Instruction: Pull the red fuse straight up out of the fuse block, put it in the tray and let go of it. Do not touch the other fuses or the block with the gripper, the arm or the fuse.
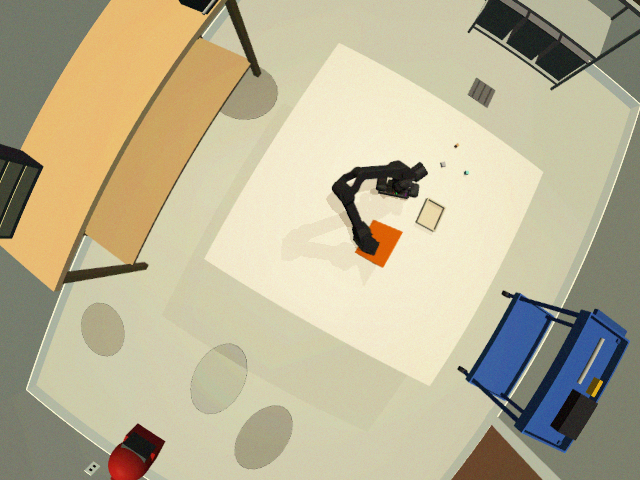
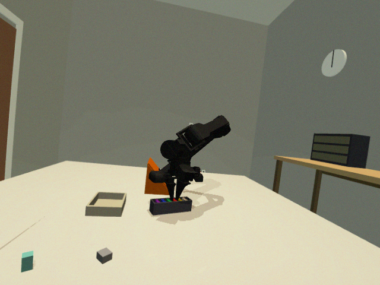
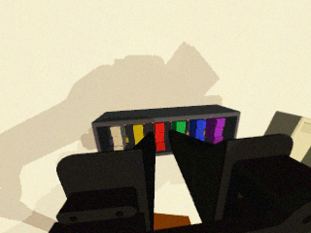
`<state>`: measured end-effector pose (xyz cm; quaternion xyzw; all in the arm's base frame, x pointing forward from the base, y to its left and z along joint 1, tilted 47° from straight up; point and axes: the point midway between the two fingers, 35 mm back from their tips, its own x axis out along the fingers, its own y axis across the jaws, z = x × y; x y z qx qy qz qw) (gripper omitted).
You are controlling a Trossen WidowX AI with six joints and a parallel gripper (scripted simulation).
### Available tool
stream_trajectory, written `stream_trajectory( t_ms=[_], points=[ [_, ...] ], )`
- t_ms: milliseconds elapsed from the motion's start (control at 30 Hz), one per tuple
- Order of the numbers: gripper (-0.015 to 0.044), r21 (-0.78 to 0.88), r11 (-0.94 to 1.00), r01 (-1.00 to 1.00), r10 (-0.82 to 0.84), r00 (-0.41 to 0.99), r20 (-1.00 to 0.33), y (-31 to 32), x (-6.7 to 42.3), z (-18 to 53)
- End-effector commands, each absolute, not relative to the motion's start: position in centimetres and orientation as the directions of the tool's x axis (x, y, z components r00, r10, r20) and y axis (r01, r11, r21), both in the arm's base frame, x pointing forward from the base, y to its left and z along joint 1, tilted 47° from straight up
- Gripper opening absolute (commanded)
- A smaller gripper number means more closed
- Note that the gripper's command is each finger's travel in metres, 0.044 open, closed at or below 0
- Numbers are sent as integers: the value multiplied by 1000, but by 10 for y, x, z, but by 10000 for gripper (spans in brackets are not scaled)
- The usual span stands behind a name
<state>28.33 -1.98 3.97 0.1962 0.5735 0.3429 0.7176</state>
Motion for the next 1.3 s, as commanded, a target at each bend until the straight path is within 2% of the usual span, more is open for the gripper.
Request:
stream_trajectory(
  t_ms=[0, 200, 567, 1267],
  points=[
    [74, 681, 684, -262, 721, 103, -685, -17, 282, 38],
    [74, 681, 684, -262, 721, 103, -685, -17, 282, 38],
    [1, 677, 686, -266, 718, 103, -688, -18, 282, 39],
    [0, 677, 687, -265, 718, 103, -688, -24, 282, 44]
  ],
)
